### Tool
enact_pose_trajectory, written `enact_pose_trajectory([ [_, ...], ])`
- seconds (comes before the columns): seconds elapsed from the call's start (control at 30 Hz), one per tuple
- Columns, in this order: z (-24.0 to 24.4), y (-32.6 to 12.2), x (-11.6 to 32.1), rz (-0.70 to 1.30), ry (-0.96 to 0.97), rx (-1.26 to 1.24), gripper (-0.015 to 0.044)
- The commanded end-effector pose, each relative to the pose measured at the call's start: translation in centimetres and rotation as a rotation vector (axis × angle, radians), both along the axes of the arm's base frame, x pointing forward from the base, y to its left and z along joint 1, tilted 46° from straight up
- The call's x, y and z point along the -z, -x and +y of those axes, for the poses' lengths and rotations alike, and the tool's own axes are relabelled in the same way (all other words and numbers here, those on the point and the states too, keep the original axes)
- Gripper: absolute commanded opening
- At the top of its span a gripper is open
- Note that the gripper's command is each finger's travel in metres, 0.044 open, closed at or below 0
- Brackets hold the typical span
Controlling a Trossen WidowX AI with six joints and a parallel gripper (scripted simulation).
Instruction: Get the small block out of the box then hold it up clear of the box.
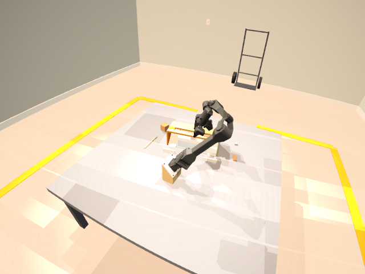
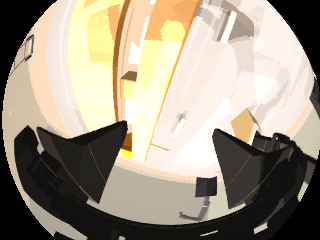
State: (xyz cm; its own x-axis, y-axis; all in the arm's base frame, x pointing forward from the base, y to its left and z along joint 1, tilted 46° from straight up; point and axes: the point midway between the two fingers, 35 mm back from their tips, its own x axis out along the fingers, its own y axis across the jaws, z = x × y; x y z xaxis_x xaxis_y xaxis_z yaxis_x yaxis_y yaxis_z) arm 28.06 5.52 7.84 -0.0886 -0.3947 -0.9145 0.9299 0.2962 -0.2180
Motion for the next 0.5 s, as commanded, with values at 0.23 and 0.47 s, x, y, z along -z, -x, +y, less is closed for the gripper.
enact_pose_trajectory([
  [0.23,-0.81,-1.23,-0.41,-0.105,0.07,0.176,0.04],
  [0.47,-1.36,-1.33,0.05,-0.106,0.07,0.176,0.04],
])
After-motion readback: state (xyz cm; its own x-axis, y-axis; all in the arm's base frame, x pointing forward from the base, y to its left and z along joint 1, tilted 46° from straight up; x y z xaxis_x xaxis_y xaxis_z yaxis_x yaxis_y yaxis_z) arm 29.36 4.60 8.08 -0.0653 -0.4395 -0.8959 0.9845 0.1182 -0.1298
